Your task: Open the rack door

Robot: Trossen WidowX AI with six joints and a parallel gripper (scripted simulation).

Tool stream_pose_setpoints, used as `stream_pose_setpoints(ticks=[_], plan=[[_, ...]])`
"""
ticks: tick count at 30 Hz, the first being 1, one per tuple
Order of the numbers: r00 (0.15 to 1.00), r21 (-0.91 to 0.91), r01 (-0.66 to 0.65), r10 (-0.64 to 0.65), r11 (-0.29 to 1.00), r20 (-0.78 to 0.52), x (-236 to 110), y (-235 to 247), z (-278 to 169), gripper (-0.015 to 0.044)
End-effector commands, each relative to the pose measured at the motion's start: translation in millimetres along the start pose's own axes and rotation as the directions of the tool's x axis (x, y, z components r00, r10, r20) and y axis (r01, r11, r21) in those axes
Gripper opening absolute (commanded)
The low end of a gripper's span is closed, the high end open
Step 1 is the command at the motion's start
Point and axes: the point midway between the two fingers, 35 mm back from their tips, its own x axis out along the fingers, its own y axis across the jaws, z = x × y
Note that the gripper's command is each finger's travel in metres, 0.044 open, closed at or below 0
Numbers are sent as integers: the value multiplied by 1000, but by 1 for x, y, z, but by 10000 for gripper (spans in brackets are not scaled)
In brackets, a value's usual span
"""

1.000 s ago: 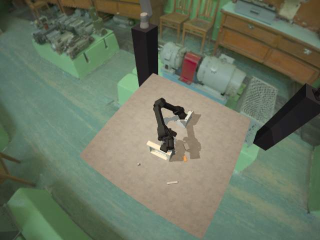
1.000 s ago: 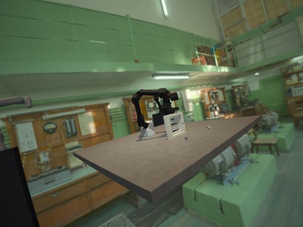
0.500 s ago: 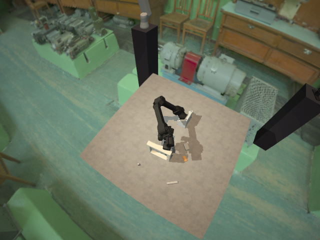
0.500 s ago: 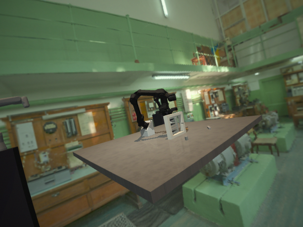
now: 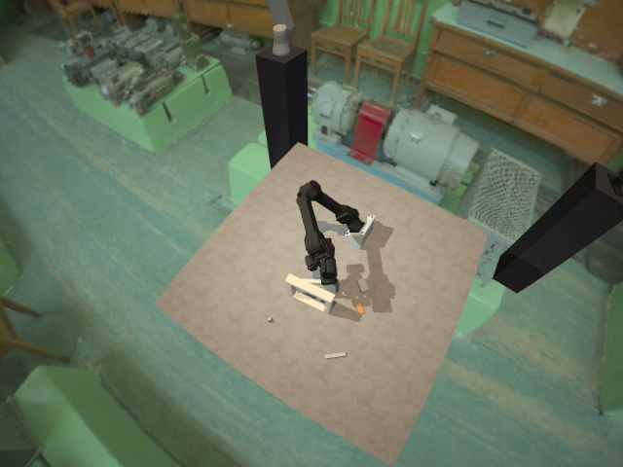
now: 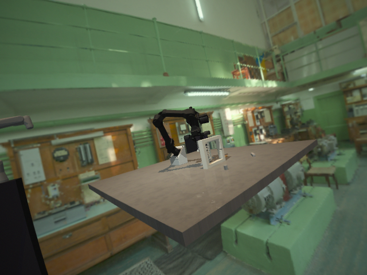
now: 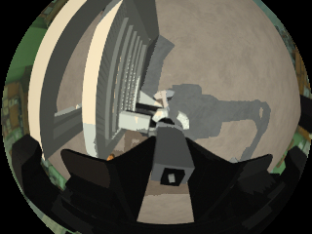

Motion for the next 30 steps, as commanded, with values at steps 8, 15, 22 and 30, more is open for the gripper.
stream_pose_setpoints(ticks=[8, 15, 22, 30], plan=[[1000, -224, 0, 1, 975, 7, 0, -25, 9, 15], [1000, -342, 2, 1, 940, 7, 0, -40, 17, 15], [1000, -440, 3, 0, 898, 7, 0, -51, 25, 15], [1000, -547, 5, -1, 837, 8, 0, -64, 36, 15]])
